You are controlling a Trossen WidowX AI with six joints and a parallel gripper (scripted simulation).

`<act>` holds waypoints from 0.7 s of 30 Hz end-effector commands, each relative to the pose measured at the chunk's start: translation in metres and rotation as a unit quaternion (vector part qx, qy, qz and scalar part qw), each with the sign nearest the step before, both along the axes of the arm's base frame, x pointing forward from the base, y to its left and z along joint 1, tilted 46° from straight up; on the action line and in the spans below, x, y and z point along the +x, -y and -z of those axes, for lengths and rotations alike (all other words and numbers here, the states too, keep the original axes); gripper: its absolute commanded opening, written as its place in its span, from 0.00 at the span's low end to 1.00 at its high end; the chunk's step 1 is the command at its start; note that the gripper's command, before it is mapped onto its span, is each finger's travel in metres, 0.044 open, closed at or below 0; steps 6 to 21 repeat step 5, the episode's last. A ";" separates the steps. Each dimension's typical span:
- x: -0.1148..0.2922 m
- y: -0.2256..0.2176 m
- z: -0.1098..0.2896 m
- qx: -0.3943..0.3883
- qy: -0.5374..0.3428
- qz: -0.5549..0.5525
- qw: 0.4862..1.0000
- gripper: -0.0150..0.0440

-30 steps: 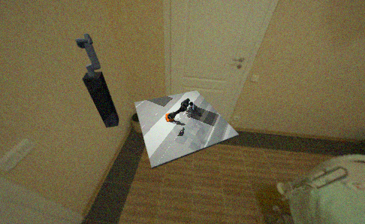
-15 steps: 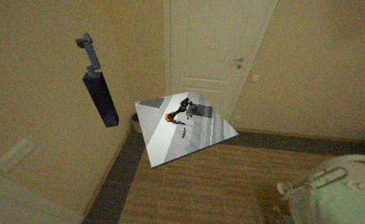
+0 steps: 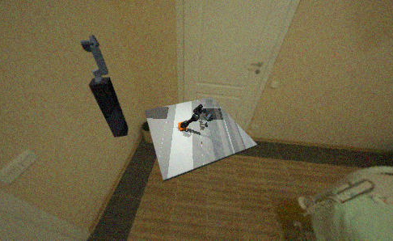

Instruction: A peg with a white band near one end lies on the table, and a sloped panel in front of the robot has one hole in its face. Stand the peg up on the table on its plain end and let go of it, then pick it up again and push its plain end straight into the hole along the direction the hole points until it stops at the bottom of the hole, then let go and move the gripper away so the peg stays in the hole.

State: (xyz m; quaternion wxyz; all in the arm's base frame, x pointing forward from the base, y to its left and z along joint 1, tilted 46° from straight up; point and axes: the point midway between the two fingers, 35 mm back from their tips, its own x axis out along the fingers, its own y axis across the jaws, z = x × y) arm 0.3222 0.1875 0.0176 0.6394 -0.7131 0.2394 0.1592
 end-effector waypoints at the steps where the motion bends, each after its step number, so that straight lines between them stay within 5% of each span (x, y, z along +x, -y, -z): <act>1: -0.004 0.000 -0.002 -0.001 -0.001 0.002 1.000 1.00; 21: -0.009 -0.001 -0.005 -0.001 -0.001 0.002 1.000 1.00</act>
